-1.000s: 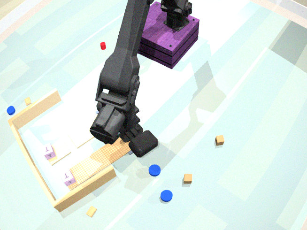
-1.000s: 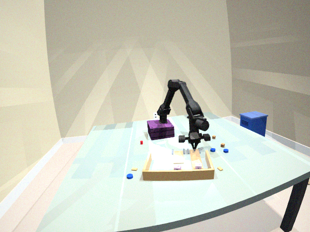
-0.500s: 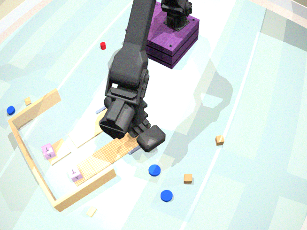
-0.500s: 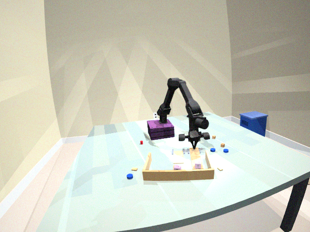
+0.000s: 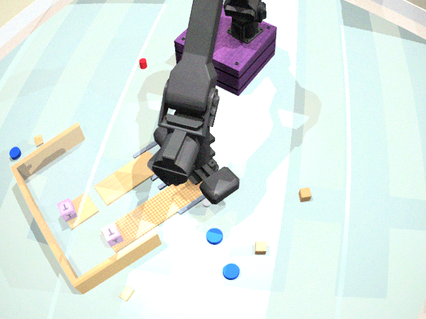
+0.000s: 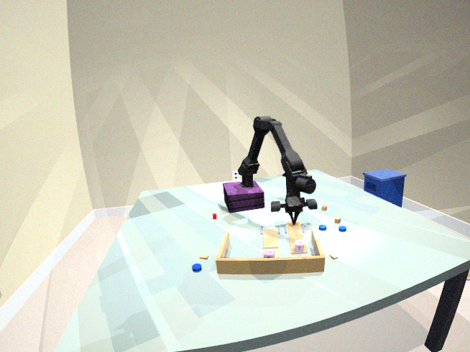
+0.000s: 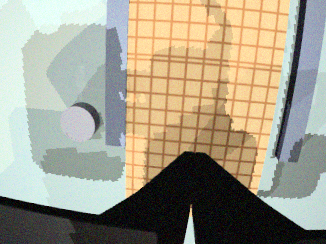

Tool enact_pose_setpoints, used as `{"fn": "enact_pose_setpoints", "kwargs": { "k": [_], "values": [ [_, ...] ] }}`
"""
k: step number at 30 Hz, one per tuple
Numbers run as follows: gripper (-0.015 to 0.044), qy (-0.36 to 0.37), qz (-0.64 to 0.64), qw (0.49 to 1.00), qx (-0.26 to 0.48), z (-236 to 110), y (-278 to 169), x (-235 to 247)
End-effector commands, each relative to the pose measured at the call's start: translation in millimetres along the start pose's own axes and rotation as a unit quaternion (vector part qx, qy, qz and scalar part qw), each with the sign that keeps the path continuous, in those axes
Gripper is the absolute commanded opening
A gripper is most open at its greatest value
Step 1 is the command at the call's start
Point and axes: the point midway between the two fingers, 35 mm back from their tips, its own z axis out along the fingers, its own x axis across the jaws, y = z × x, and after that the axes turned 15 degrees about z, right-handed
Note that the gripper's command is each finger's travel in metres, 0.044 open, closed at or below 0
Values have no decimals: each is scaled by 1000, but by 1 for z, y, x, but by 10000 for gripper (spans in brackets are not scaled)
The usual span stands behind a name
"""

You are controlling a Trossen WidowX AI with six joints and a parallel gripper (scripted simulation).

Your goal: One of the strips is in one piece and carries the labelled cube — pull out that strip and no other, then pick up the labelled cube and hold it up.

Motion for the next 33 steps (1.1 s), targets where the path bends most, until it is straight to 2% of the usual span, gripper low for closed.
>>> {"fn": "enact_pose_setpoints", "kwargs": {
  "k": [1, 33],
  "values": [
    [0, -6, -1, 1000, 8, 4, -11, -4],
    [0, -6, -1, 1000, 10, 4, -59, -17]
  ]
}}
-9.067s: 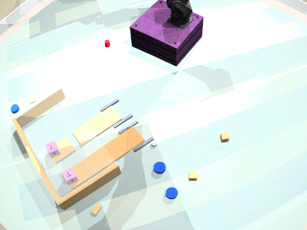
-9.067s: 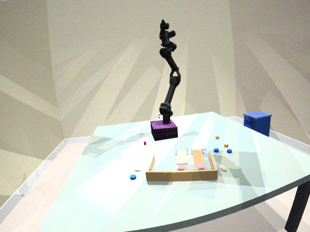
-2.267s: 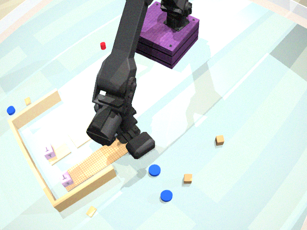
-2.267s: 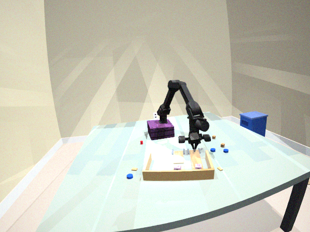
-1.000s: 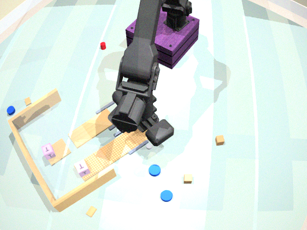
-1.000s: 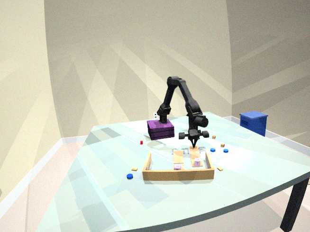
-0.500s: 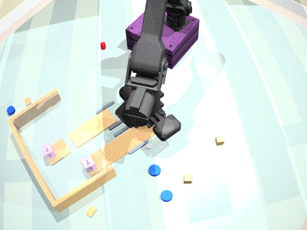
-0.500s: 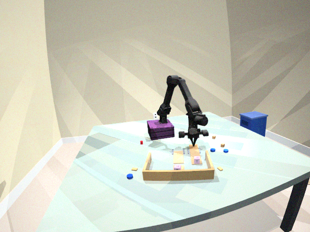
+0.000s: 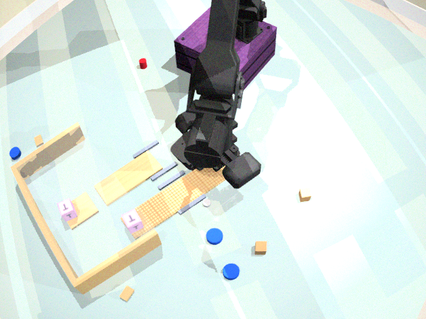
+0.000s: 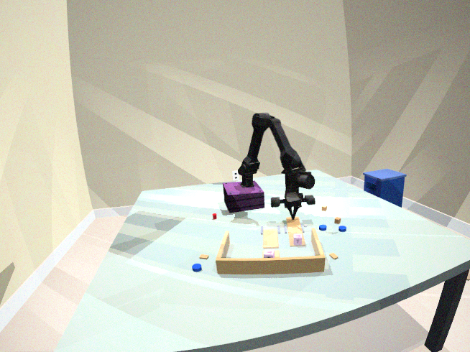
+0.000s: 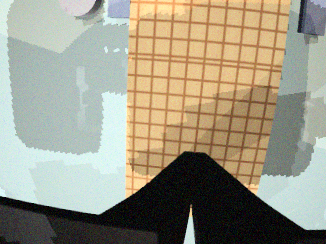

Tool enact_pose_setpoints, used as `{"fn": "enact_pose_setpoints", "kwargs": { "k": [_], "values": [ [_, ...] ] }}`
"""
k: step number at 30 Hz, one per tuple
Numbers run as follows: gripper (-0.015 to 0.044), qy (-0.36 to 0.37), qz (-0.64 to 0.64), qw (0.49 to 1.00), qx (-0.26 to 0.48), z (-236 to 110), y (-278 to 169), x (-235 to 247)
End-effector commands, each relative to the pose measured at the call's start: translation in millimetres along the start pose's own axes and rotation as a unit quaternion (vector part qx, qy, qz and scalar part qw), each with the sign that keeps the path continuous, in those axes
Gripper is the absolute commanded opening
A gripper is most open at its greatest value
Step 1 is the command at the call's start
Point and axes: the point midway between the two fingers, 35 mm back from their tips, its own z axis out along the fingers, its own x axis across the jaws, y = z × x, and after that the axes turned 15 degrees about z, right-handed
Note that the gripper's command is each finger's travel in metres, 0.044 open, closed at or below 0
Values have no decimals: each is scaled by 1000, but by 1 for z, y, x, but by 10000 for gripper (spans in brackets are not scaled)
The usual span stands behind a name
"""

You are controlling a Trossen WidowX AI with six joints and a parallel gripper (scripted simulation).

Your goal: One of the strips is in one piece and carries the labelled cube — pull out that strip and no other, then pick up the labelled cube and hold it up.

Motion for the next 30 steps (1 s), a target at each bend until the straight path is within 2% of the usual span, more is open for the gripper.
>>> {"fn": "enact_pose_setpoints", "kwargs": {
  "k": [1, 30],
  "values": [
    [0, -7, -2, 1000, 10, 4, -12, -5],
    [0, -7, -2, 1000, 12, 4, -56, -16]
  ]
}}
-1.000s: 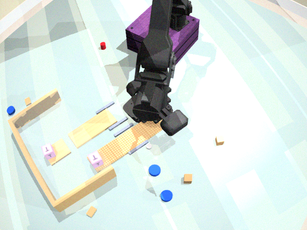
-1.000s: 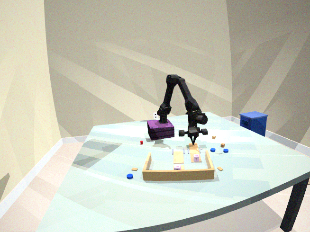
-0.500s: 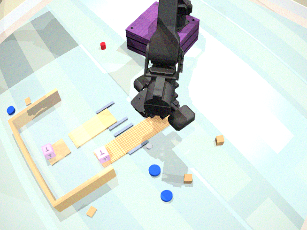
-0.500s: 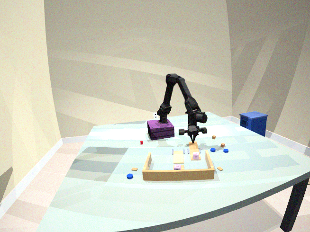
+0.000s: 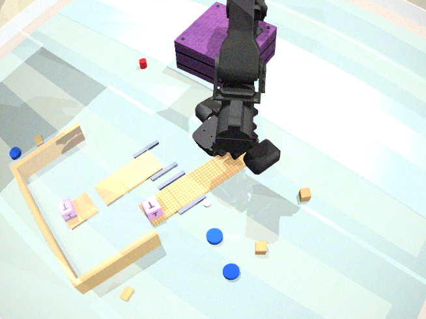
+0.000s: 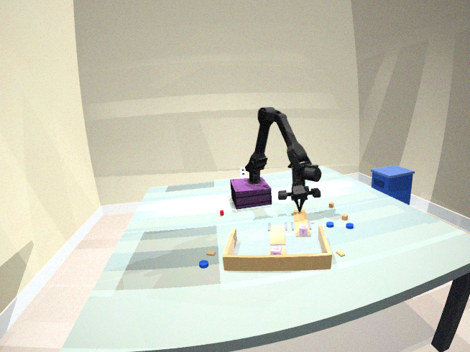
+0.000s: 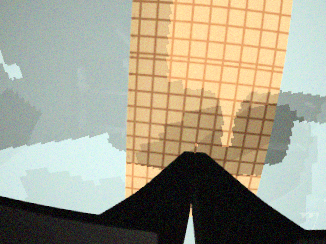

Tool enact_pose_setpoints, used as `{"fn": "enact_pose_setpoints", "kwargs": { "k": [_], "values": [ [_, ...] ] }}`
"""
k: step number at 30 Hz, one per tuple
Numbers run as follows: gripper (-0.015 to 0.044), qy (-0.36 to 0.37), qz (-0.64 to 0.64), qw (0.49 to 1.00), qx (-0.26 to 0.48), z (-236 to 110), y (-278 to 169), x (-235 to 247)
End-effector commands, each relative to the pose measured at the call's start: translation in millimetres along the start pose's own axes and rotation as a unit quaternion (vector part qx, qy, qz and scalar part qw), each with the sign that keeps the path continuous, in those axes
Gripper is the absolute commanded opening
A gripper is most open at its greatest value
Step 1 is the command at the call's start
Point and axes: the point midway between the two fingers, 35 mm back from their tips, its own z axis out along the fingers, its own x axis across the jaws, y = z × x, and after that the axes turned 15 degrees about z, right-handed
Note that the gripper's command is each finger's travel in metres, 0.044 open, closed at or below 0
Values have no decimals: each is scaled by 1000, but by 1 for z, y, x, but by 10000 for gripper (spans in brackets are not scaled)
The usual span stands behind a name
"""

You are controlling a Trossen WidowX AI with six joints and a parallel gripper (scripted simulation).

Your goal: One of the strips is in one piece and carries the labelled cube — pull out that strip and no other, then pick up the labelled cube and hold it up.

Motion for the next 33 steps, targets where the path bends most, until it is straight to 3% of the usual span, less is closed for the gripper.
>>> {"fn": "enact_pose_setpoints", "kwargs": {
  "k": [1, 16, 21, 24, 33],
  "values": [
    [0, -8, -3, 1000, 10, 4, -12, -6],
    [0, -8, -3, 1000, 11, 4, -28, -10],
    [0, -7, -3, 1000, 10, -40, -20, -3],
    [0, -8, -3, 1000, 10, -42, -20, -3],
    [236, -8, 74, 997, 8, -45, 23, 8]
  ]
}}
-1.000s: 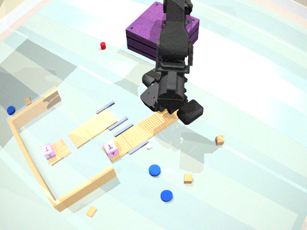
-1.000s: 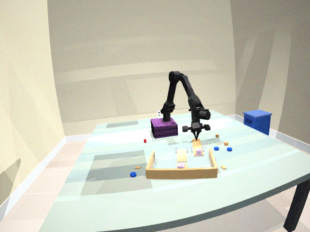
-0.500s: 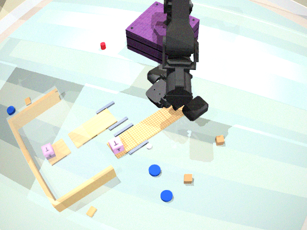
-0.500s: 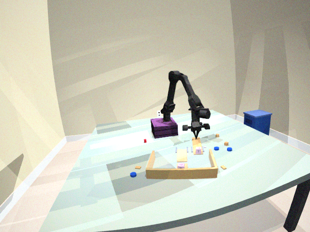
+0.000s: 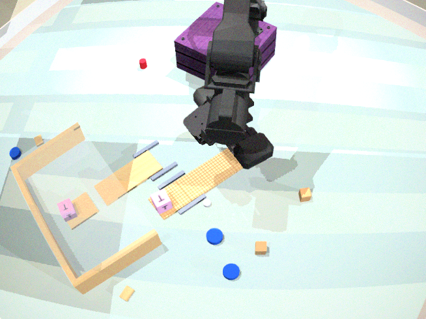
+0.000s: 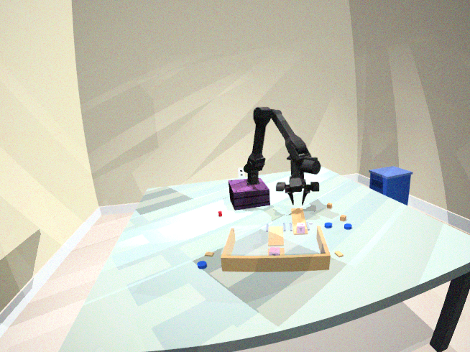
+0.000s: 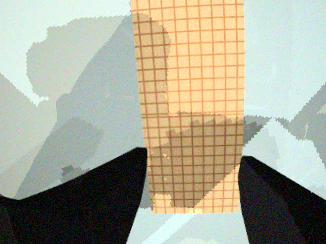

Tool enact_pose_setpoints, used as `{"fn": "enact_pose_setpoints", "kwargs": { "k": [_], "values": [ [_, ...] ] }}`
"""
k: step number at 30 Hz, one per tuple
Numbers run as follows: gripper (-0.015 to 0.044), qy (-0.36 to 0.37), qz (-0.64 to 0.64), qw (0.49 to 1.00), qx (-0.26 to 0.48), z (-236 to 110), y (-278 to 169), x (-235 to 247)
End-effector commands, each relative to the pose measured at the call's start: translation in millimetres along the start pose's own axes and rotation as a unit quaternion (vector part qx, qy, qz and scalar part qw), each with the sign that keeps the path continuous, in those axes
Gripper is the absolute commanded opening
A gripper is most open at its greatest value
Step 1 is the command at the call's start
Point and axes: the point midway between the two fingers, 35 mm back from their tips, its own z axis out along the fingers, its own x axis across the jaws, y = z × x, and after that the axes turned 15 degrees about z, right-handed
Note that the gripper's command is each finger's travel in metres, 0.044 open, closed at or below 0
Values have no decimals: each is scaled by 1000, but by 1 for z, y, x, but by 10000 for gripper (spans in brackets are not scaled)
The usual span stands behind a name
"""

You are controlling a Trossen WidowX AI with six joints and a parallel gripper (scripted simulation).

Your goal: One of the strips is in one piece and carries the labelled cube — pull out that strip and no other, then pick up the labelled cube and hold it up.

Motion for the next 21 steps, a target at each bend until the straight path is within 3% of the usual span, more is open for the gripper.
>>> {"fn": "enact_pose_setpoints", "kwargs": {
  "k": [1, 8, 21],
  "values": [
    [262, 2, 3, 1000, 0, -2, 13, 6],
    [440, 3, 3, 1000, -1, -6, 42, 17],
    [440, 3, 3, 1000, -4, -13, 95, 38]
  ]
}}
